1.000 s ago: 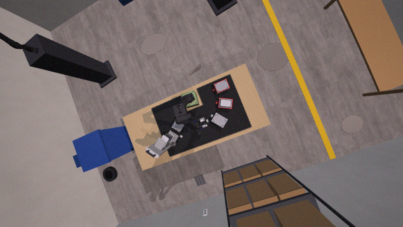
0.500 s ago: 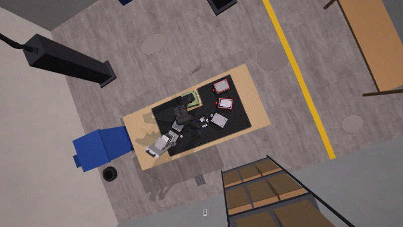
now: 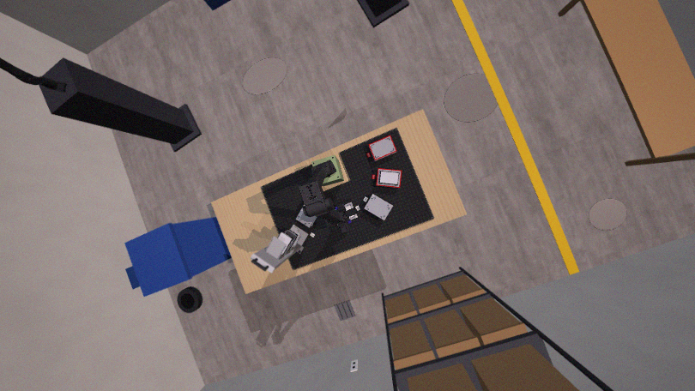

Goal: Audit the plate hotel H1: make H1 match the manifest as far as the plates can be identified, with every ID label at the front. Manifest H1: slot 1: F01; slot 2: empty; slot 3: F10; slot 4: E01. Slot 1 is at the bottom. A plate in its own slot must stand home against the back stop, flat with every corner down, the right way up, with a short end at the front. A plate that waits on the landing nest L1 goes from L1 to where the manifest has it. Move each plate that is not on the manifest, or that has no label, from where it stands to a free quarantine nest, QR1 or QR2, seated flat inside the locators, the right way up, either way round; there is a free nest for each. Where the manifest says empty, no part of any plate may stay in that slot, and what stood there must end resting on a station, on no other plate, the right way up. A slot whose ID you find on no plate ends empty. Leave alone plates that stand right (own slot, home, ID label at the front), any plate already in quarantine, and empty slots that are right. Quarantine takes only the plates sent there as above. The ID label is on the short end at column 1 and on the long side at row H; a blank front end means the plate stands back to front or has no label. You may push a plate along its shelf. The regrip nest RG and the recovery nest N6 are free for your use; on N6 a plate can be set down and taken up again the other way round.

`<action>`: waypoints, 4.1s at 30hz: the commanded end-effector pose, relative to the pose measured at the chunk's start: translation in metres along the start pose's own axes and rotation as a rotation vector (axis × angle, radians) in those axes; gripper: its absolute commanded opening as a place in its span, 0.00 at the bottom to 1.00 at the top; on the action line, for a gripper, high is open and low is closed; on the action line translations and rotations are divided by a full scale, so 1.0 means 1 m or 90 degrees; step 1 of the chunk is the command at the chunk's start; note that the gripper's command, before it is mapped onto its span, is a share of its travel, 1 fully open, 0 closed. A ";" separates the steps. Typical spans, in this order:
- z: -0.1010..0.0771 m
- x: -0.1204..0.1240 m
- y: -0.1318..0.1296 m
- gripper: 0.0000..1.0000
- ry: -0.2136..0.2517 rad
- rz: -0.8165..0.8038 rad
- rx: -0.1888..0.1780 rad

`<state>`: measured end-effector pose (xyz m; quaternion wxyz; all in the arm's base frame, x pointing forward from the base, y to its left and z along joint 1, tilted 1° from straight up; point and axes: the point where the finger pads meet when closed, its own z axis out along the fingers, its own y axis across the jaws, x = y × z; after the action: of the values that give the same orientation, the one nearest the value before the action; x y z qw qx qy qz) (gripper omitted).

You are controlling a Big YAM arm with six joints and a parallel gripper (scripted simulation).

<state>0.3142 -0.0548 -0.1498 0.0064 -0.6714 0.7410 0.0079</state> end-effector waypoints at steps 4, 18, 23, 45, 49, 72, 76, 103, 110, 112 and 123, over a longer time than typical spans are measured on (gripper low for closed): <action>-0.004 0.000 -0.012 1.00 0.000 0.000 0.017; -0.045 -0.001 -0.007 1.00 0.000 0.001 0.014; -0.064 0.001 -0.013 1.00 0.001 0.001 0.022; -0.073 0.001 -0.003 1.00 -0.001 0.160 0.011; -0.074 0.001 -0.003 1.00 -0.002 0.211 0.011; -0.074 0.002 -0.004 1.00 -0.004 0.478 0.011; -0.074 0.002 -0.004 1.00 -0.005 0.516 0.011; -0.074 0.002 -0.004 1.00 -0.007 0.807 0.012; -0.074 0.002 -0.004 1.00 -0.008 0.883 0.011; -0.074 0.002 -0.004 1.00 -0.008 0.896 0.011; -0.074 0.002 -0.004 1.00 -0.009 1.036 0.011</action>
<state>0.3152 -0.0579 -0.0803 0.0035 0.0297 0.9995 0.0094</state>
